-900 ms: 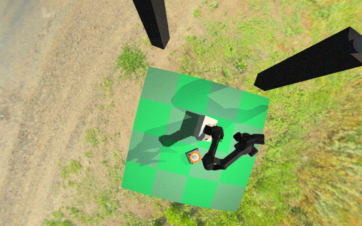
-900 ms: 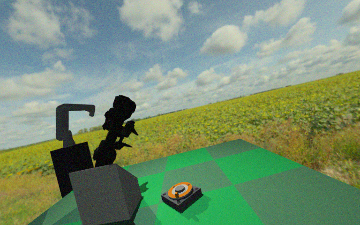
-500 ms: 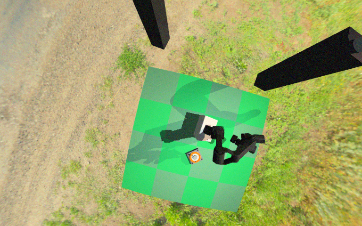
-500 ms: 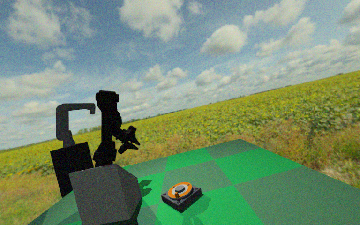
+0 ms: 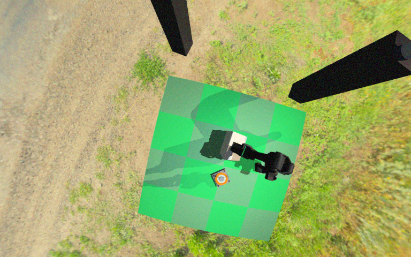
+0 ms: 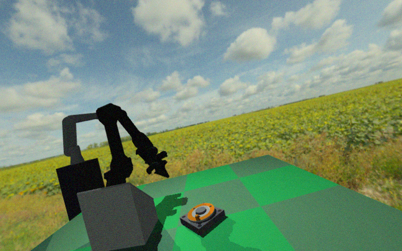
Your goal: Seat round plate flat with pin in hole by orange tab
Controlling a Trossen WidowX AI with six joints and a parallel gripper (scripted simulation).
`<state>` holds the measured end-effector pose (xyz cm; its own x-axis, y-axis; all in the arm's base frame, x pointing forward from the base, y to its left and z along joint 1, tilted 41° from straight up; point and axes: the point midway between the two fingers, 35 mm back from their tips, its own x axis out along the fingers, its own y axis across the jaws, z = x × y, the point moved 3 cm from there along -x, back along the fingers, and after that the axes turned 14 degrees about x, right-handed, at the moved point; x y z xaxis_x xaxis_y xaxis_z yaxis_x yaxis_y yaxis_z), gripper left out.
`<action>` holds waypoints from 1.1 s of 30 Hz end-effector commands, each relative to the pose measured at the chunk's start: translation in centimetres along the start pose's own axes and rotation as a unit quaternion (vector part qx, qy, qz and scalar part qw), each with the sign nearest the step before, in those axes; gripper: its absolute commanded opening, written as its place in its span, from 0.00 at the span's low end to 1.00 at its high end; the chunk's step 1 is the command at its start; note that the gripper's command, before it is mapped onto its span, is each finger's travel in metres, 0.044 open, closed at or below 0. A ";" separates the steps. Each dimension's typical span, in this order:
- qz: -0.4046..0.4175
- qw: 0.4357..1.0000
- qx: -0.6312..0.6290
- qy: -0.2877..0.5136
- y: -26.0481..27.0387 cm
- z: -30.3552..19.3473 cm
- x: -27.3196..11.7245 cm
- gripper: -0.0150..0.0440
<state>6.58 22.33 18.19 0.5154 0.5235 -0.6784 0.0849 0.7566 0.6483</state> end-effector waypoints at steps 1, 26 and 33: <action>-0.054 0.998 -0.040 0.006 -0.5 1.3 2.5 0.25; -0.212 0.941 -0.078 0.253 -14.3 12.8 14.6 0.25; -0.136 0.939 -0.044 0.312 -19.7 15.2 15.3 0.25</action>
<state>25.04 11.26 1.43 -0.0868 0.3418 -0.9358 0.0525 0.9396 0.3383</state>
